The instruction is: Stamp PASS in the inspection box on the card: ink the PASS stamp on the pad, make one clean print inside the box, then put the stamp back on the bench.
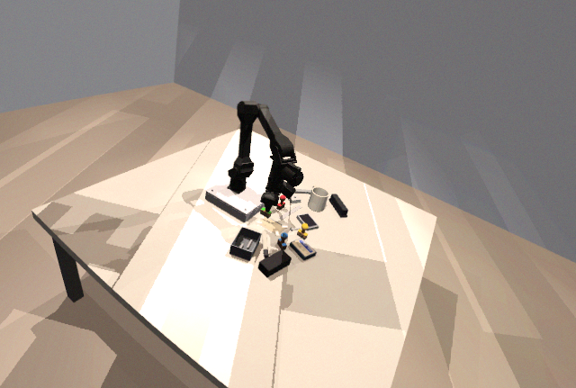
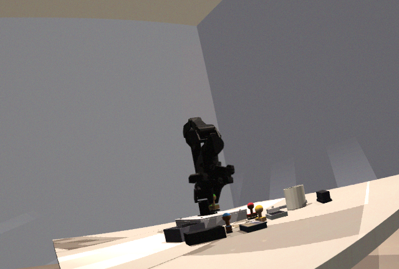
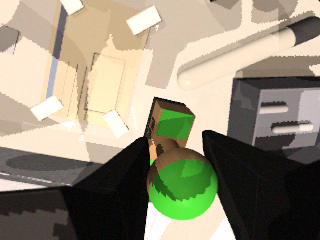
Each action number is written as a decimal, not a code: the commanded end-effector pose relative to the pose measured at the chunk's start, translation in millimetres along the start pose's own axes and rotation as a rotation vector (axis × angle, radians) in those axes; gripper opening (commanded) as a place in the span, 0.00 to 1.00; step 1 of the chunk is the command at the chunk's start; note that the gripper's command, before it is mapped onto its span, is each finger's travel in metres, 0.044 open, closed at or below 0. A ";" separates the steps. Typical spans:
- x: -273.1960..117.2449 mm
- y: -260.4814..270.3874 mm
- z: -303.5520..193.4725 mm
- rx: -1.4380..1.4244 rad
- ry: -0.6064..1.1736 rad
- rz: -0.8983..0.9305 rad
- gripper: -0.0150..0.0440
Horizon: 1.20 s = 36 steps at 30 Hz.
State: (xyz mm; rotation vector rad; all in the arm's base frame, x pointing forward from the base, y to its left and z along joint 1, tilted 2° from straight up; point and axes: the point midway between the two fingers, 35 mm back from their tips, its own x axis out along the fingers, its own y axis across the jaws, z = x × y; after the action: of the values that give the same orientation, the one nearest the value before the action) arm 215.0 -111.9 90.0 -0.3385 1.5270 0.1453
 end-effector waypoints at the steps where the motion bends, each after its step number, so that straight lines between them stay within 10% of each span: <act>1: 1.8 -14.0 -8.1 -0.002 -0.003 0.000 0.25; 36: 42.8 -38.4 -28.7 -0.001 0.000 -0.005 0.25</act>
State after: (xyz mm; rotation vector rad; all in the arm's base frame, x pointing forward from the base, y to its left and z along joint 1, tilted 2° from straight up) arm 201.4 -163.0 58.4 -0.3437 1.5261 0.1351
